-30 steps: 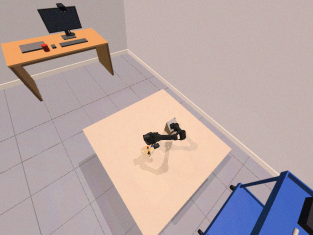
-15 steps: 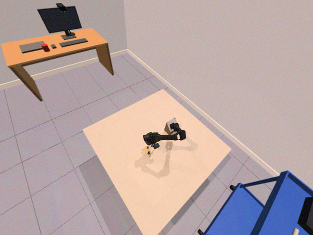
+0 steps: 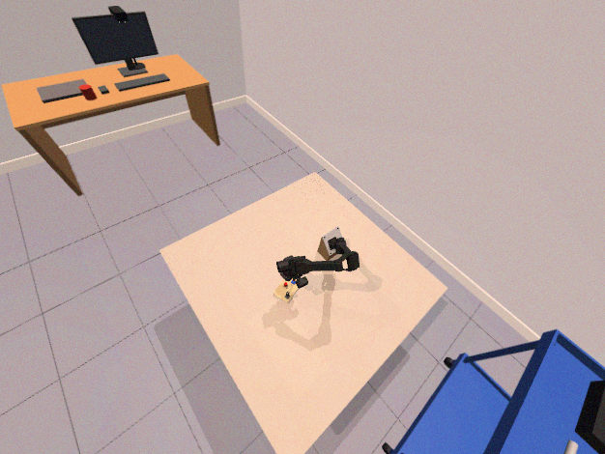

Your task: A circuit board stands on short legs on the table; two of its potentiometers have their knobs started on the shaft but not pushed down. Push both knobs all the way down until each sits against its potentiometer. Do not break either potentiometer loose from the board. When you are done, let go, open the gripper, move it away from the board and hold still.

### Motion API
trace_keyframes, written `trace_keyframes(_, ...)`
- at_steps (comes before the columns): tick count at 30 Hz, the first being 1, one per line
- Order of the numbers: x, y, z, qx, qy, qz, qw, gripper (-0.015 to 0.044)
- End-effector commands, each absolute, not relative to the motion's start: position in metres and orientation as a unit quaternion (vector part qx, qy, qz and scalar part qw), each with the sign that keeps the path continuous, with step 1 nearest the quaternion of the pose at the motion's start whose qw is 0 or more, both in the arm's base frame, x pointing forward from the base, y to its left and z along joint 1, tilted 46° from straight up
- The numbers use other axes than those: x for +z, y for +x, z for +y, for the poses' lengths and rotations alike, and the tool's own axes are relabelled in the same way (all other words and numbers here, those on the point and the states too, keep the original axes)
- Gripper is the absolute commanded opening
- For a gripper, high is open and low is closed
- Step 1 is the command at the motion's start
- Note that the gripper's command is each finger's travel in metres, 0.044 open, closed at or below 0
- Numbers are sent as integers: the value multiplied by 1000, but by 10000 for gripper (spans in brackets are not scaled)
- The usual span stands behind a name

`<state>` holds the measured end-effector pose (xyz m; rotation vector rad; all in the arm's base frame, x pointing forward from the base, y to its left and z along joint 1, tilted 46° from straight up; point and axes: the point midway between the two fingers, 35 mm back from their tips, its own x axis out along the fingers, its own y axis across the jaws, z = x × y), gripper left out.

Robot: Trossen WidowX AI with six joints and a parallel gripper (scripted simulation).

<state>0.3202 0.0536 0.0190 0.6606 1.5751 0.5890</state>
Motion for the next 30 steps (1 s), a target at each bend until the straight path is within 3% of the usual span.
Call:
trace_keyframes(1,18,320,55,256,290,684,618,0)
trace_keyframes(30,14,320,59,256,290,684,618,0)
